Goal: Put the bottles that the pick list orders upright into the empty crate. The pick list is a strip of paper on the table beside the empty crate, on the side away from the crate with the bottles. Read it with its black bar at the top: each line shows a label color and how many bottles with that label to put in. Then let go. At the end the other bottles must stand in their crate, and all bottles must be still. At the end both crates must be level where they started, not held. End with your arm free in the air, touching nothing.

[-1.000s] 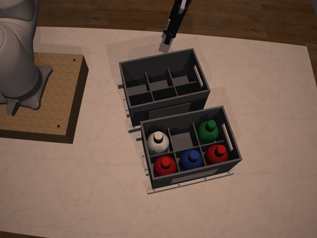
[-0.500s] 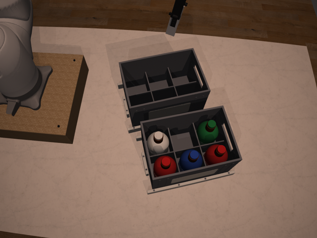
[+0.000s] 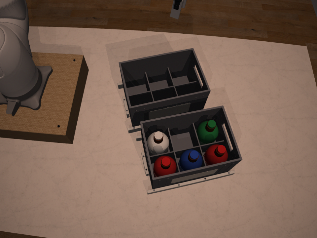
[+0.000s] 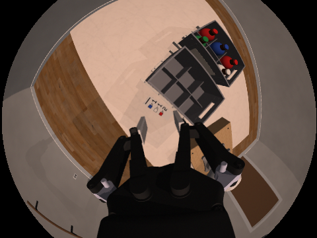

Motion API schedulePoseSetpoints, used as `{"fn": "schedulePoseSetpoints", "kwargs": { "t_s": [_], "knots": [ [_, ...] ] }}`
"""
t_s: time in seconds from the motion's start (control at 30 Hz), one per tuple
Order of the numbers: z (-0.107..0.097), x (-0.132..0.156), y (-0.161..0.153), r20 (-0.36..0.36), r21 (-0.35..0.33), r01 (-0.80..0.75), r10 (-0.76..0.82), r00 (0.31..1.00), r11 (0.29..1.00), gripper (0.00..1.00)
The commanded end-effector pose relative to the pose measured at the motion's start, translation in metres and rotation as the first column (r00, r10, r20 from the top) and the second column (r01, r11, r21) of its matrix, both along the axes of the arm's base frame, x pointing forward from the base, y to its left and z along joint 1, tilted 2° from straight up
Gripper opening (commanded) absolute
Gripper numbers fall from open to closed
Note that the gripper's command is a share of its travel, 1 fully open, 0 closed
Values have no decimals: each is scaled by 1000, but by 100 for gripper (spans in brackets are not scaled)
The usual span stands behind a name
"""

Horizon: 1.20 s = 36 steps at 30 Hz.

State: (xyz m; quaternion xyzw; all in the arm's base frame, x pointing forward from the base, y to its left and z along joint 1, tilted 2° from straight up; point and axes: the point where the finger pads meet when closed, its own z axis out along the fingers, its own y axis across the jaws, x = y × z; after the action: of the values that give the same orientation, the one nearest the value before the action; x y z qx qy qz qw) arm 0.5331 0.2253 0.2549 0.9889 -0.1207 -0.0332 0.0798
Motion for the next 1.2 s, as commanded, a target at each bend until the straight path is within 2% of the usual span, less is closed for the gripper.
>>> {"fn": "schedulePoseSetpoints", "kwargs": {
  "t_s": [0.0,0.27,0.33,0.5,0.57,0.8,0.87,1.07,1.17],
  "knots": [
    [2,1,15,20,12,25,-25,999,1000,38],
    [6,1,44,37,24,46,-47,998,999,38],
    [7,0,54,67,53,90,-93,993,995,38],
    [11,-1,79,67,53,90,-93,993,995,38],
    [13,-2,89,92,86,134,-141,986,987,38],
    [17,-4,113,92,86,134,-141,986,987,38],
    [18,-6,123,110,122,177,-190,976,977,38],
    [23,-11,152,110,122,177,-190,976,977,38],
    [23,-11,153,110,122,177,-190,976,977,38]
  ]
}}
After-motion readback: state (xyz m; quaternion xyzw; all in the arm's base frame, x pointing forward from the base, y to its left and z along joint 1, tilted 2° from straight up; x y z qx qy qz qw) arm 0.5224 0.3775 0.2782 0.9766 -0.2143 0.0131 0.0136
